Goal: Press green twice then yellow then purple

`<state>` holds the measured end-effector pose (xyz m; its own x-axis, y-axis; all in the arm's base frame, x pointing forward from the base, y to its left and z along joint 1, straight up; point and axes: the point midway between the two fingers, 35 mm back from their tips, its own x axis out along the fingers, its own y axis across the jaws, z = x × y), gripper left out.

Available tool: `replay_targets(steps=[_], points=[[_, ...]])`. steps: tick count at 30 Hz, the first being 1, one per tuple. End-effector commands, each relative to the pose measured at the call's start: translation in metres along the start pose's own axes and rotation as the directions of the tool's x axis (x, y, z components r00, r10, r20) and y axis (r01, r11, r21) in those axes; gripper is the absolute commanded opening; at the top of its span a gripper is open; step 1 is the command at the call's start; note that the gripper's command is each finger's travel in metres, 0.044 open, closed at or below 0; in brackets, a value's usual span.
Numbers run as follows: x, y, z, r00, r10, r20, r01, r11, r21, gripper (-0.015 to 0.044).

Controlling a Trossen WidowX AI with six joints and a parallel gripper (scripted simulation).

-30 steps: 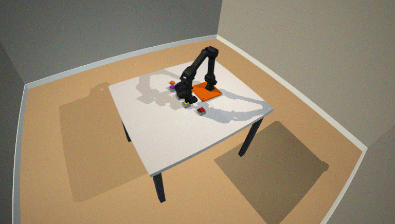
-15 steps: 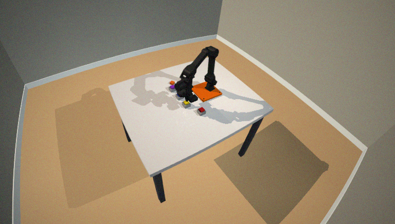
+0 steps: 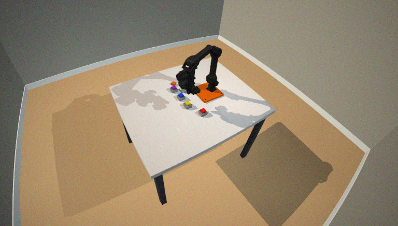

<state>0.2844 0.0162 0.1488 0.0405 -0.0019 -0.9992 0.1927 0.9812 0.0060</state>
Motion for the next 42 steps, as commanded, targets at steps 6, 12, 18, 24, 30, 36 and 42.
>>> replay_targets(steps=[6,12,18,24,30,36,42], points=[[-0.005,-0.073,0.017,1.000,-0.011,-0.012,0.011,1.000,0.006,0.0020],[-0.006,-0.159,0.014,1.000,-0.019,-0.012,0.019,1.000,0.005,0.0020],[-0.007,-0.208,0.002,1.000,-0.024,-0.013,0.024,1.000,0.005,0.0020],[0.011,-0.209,0.003,1.000,-0.024,-0.013,0.024,1.000,0.005,0.0020],[0.054,-0.210,0.001,1.000,-0.024,-0.013,0.024,1.000,0.005,0.0020],[0.058,-0.210,0.001,1.000,-0.024,-0.013,0.024,1.000,0.005,0.0020],[0.068,-0.210,0.001,1.000,-0.024,-0.013,0.024,1.000,0.005,0.0020]])
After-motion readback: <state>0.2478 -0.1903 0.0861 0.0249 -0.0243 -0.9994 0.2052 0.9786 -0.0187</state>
